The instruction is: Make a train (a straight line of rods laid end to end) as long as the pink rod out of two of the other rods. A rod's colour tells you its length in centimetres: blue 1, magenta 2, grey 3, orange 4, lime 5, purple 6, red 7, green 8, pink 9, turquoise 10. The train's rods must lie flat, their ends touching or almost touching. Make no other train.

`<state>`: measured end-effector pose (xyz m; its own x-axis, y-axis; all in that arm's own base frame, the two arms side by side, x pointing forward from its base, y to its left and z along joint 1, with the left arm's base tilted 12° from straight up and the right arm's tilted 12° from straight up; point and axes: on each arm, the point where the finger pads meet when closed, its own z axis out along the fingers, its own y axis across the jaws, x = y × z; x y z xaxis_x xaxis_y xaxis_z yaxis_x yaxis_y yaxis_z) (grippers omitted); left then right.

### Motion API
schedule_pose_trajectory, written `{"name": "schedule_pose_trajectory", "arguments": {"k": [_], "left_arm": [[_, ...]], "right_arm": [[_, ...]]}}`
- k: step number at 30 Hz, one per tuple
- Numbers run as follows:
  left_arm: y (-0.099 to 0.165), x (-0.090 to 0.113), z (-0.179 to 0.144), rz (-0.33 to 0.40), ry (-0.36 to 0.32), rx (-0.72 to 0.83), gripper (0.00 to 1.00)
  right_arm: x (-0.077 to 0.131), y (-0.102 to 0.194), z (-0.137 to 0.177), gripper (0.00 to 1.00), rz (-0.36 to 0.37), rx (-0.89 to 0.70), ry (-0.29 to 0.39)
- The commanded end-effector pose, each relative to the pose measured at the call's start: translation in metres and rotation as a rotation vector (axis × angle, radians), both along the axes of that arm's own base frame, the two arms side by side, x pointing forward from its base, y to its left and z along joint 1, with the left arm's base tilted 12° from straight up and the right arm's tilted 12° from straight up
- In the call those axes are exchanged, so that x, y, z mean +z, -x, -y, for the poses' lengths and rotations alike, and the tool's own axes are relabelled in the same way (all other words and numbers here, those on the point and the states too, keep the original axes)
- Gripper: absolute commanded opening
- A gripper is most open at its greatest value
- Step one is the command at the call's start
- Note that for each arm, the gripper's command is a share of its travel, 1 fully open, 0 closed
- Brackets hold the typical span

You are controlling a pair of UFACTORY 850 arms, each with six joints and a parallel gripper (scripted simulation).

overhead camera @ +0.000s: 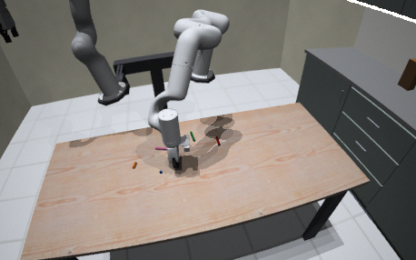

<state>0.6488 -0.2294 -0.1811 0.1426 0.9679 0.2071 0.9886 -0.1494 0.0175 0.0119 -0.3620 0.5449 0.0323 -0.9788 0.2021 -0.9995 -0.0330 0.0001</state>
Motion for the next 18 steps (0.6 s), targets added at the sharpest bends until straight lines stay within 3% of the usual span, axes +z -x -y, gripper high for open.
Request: {"name": "schedule_pose_trajectory", "arguments": {"k": [1,18], "left_arm": [[-0.001,0.0011,0.0007,0.002,0.001,0.0,0.06],[-0.0012,-0.003,-0.0002,0.002,0.001,0.0,0.06]], "right_arm": [[0.0008,0.0,0.0002,1.0,0.0,0.0,0.002],[0.0008,0.0,0.0002,1.0,0.0,0.0,0.002]]}}
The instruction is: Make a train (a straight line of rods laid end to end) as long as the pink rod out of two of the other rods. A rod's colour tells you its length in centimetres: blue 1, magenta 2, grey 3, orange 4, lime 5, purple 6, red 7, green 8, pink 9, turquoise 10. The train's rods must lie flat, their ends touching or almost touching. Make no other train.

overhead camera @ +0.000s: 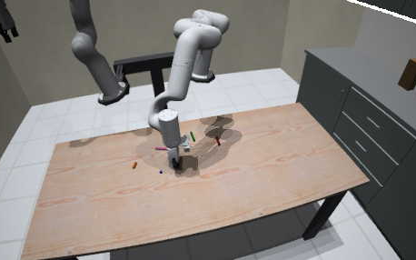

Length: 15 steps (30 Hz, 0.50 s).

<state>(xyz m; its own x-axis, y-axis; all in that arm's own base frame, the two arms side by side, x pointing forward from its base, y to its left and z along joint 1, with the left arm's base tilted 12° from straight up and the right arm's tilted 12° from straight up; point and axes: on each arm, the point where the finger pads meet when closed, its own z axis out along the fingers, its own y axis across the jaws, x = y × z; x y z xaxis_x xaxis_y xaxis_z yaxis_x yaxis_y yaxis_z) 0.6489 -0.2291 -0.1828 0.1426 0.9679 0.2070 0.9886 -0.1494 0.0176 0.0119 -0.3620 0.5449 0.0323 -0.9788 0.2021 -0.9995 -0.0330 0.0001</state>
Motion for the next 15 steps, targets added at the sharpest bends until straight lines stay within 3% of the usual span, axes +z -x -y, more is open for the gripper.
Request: {"name": "schedule_pose_trajectory", "arguments": {"k": [1,15], "left_arm": [[-0.0012,-0.0022,0.0,0.002,0.001,0.0,0.06],[-0.0015,-0.0088,-0.0014,0.002,0.001,0.0,0.06]], "right_arm": [[0.0008,0.0,0.0002,1.0,0.0,0.0,0.002],[0.0008,0.0,0.0002,1.0,0.0,0.0,0.002]]}}
